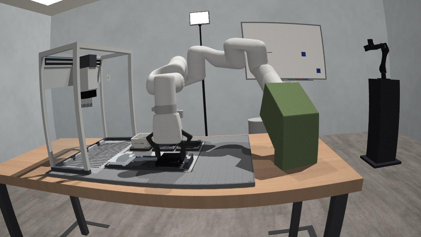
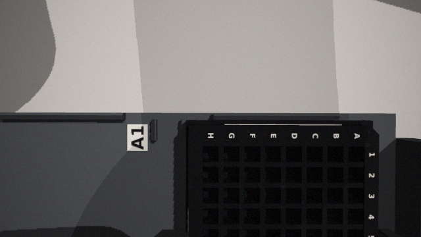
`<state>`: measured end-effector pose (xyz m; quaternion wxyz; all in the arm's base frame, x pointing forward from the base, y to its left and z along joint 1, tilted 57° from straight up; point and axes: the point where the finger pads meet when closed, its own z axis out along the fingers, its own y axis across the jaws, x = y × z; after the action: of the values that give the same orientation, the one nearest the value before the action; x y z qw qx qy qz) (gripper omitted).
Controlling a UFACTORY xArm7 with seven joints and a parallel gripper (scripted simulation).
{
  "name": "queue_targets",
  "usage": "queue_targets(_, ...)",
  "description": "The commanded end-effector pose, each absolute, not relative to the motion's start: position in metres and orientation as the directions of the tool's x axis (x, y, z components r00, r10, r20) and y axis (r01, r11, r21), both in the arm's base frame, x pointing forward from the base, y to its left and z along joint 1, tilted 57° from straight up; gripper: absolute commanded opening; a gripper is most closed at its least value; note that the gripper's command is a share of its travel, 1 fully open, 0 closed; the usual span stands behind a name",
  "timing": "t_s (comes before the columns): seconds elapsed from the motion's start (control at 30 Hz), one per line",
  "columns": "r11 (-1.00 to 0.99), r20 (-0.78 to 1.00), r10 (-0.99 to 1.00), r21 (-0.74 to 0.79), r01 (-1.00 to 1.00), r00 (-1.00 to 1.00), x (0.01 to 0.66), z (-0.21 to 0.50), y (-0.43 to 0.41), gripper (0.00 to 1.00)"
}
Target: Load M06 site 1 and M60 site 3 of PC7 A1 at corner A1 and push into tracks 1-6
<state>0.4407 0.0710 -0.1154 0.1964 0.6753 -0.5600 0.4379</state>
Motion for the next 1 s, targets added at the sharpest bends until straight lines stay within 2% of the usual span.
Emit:
queue_targets(0.0,-0.299,0.809,-0.588,-0.227,-0.927,-0.009,0.4410,-0.1155,0.0741,0.00)
queue_targets(0.5,-0.299,0.809,-0.588,-0.227,-0.927,-0.009,0.4410,-0.1155,0.0741,0.00)
queue_targets(0.53,-0.299,0.809,-0.588,-0.227,-0.927,-0.009,0.4413,-0.1158,0.0736,1.00)
queue_targets(0.97,-0.299,0.809,-0.588,-0.227,-0.927,-0.009,0.4413,-0.1158,0.0736,1.00)
